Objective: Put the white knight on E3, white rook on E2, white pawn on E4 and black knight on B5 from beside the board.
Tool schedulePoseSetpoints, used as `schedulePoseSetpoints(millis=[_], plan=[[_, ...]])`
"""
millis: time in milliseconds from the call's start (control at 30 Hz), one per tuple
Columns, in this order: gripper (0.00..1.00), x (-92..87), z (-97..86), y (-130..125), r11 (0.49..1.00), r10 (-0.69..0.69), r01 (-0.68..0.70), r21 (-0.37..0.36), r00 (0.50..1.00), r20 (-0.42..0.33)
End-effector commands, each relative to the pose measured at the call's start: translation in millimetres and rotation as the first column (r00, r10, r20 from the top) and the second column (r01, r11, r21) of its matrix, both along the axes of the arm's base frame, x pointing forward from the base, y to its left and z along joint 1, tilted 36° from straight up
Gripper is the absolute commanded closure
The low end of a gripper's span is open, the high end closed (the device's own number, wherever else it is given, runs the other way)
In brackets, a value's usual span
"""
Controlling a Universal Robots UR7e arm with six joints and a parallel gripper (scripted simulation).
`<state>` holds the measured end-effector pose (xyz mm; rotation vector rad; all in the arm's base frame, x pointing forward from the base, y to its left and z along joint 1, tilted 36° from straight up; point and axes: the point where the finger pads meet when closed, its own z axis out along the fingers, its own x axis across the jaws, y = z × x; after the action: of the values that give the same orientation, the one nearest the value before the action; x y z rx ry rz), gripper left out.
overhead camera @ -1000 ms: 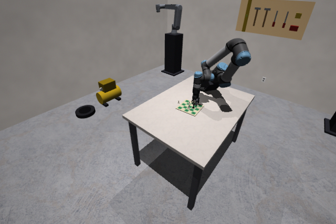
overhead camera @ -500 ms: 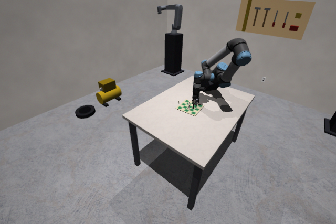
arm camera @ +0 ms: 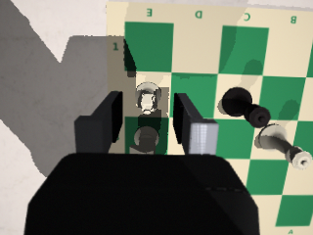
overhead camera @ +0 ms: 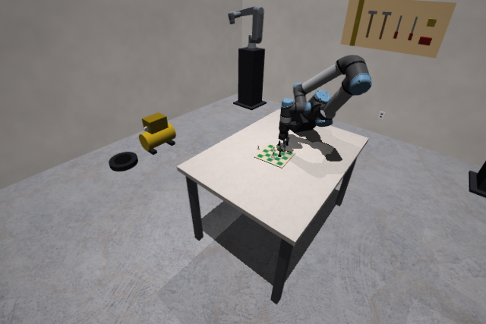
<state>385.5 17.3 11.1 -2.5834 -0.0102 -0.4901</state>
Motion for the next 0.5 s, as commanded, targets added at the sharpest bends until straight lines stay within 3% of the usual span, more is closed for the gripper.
schedulePoseSetpoints(millis=[0,467], plan=[[0.27,-5.4,11.9,-7.0,1.0,0.002,-0.002,0.001,1.0,-0.001],[0.27,-17.3,40.2,-24.0,1.0,0.002,-0.002,0.001,1.0,-0.001]])
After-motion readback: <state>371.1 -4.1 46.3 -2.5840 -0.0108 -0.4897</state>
